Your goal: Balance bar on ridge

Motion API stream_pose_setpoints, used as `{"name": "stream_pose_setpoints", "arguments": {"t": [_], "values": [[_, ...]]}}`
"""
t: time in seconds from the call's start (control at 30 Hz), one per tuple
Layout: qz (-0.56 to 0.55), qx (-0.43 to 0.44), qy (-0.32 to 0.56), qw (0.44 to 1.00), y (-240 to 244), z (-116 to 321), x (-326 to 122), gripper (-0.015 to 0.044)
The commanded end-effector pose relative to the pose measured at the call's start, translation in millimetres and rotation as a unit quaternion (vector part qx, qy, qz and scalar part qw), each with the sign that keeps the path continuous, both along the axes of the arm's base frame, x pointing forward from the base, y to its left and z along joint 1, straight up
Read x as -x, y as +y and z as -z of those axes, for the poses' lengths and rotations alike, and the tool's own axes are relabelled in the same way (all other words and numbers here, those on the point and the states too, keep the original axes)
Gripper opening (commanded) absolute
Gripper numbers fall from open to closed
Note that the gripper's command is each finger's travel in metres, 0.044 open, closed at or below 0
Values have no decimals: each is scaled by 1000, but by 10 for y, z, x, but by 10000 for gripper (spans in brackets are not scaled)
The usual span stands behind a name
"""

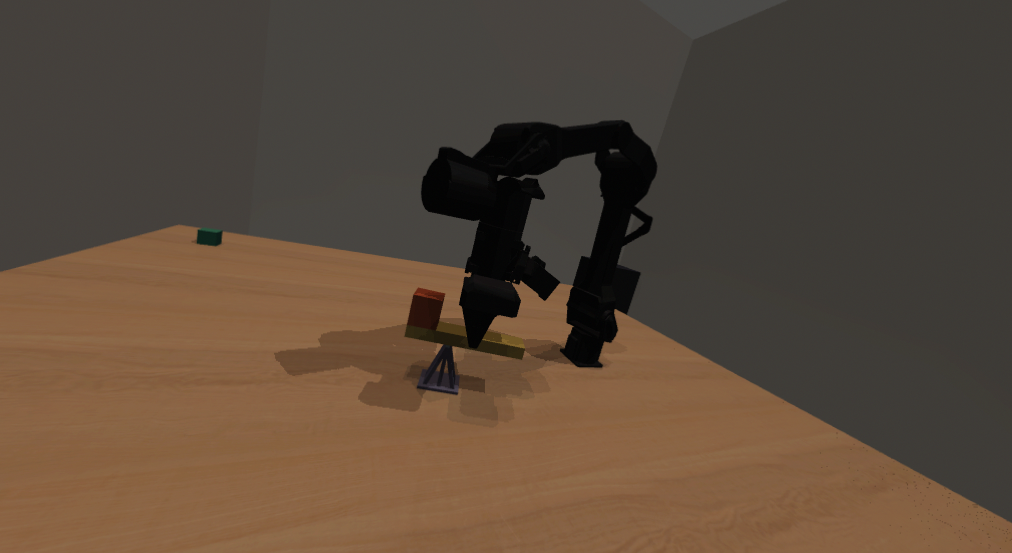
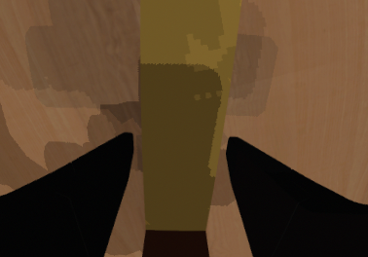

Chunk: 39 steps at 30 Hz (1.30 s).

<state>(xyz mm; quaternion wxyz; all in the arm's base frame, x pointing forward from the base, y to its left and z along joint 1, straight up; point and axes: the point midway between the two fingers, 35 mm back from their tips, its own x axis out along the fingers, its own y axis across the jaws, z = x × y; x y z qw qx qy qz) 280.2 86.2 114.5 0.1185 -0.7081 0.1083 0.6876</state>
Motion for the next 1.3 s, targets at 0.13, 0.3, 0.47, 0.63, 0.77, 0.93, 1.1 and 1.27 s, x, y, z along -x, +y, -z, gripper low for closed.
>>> {"name": "stream_pose_setpoints", "arguments": {"t": [0.13,0.3,0.47,0.63,0.77,0.93,1.1,1.27], "values": [[0,0,0,1000,1,0,0,395],[0,0,0,1000,2,-17,-3,440],[0,0,0,1000,10,-504,-33,440],[0,0,0,1000,-9,-981,27,440],[0,0,0,1000,-10,-999,31,440],[0,0,0,1000,-10,-999,31,440],[0,0,0,1000,-10,-999,31,440],[0,0,0,1000,-10,-999,31,440]]}}
